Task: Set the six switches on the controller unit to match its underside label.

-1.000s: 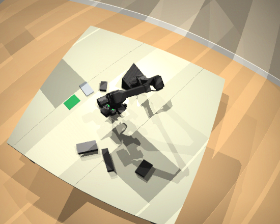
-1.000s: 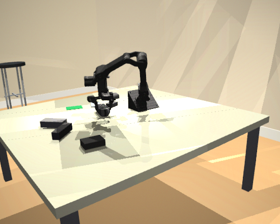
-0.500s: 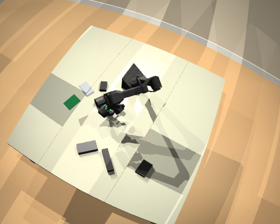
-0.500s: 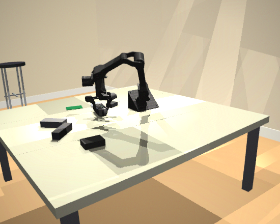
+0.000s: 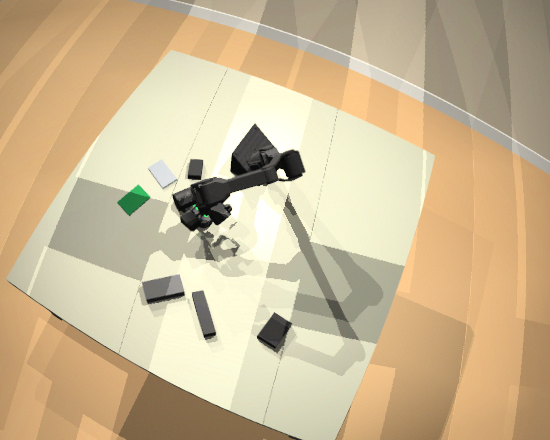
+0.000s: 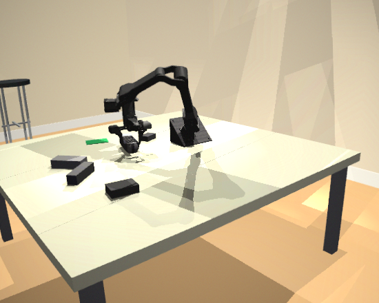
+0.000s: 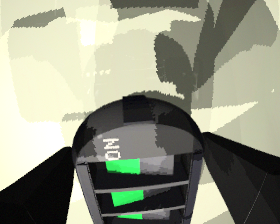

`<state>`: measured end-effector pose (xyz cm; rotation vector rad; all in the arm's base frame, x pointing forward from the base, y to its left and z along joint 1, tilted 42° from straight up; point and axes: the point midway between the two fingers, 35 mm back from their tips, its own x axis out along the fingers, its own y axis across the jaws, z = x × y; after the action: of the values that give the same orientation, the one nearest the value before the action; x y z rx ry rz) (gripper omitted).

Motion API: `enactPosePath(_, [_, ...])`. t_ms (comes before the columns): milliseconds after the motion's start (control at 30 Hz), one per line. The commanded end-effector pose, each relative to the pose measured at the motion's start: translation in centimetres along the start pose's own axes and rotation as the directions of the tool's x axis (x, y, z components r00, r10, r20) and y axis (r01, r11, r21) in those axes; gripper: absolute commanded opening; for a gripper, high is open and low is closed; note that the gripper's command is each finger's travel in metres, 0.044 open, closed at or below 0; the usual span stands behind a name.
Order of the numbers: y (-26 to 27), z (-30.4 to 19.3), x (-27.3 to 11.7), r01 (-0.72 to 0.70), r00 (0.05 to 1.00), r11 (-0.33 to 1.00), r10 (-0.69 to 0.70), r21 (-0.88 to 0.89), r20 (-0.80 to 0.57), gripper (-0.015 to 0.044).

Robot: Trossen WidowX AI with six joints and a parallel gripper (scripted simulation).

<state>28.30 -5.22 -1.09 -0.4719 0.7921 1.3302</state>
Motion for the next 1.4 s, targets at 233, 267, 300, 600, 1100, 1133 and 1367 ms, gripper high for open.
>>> enactPosePath(233, [-0.3, -0.2, 0.0, 0.0, 1.0, 1.0, 0.0, 0.0, 0.0, 0.0105])
enactPosePath(267, [-0.3, -0.2, 0.0, 0.0, 1.0, 1.0, 0.0, 0.0, 0.0, 0.0131])
enactPosePath(300, [-0.3, -0.2, 0.0, 0.0, 1.0, 1.0, 0.0, 0.0, 0.0, 0.0157])
enactPosePath(600, [-0.4, -0.3, -2.5, 0.005, 1.0, 1.0, -0.005, -0.003, -0.005, 0.0394])
enactPosePath(1100, [-0.6, -0.6, -4.9, 0.009, 1.0, 1.0, -0.01, -0.007, -0.008, 0.0387])
enactPosePath(1133, [-1.0, -1.0, -4.7, 0.01, 1.0, 1.0, -0.01, -0.01, -0.008, 0.0361])
enactPosePath(1367, [-4.0, -4.9, -3.1, 0.011, 1.0, 0.999, -0.012, -0.031, -0.01, 0.0177])
